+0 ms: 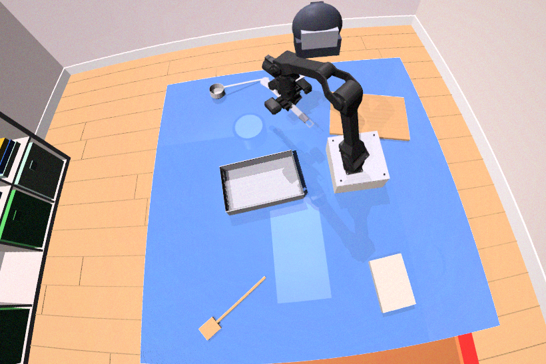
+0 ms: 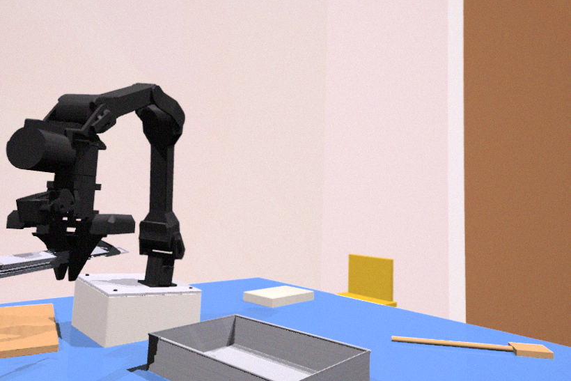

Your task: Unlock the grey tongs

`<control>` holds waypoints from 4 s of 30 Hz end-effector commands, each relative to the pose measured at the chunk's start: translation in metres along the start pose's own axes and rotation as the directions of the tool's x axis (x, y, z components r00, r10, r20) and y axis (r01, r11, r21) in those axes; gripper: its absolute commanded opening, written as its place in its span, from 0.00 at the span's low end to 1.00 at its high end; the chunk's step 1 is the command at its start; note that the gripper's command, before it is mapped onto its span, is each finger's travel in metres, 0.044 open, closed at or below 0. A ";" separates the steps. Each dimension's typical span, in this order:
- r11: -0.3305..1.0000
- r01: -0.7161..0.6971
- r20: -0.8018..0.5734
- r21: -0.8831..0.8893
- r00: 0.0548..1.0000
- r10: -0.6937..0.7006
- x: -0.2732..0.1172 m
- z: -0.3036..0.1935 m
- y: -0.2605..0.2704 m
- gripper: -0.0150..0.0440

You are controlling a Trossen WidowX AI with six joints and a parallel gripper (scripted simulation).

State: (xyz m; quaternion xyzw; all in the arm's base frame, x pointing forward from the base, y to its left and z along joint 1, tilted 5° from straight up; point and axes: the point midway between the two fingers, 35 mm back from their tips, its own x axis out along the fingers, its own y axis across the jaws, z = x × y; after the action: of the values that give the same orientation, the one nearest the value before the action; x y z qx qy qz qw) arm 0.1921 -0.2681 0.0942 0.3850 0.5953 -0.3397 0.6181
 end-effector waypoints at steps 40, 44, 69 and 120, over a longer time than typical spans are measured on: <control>0.904 0.024 0.009 -0.428 1.000 -0.022 -0.009 -0.043 -0.214 0.00; 0.882 0.024 0.006 -0.471 1.000 -0.024 -0.009 -0.055 -0.234 0.00; 0.705 0.006 -0.011 -0.709 1.000 -0.020 -0.009 -0.161 -0.331 0.00; 0.694 0.005 -0.570 -0.720 0.566 -0.595 -0.030 -0.147 -0.313 0.00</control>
State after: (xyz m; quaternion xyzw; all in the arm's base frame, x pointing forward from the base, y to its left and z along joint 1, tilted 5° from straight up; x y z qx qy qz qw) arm -0.1534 -0.2879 0.1017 0.1361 0.9361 -0.0195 0.3237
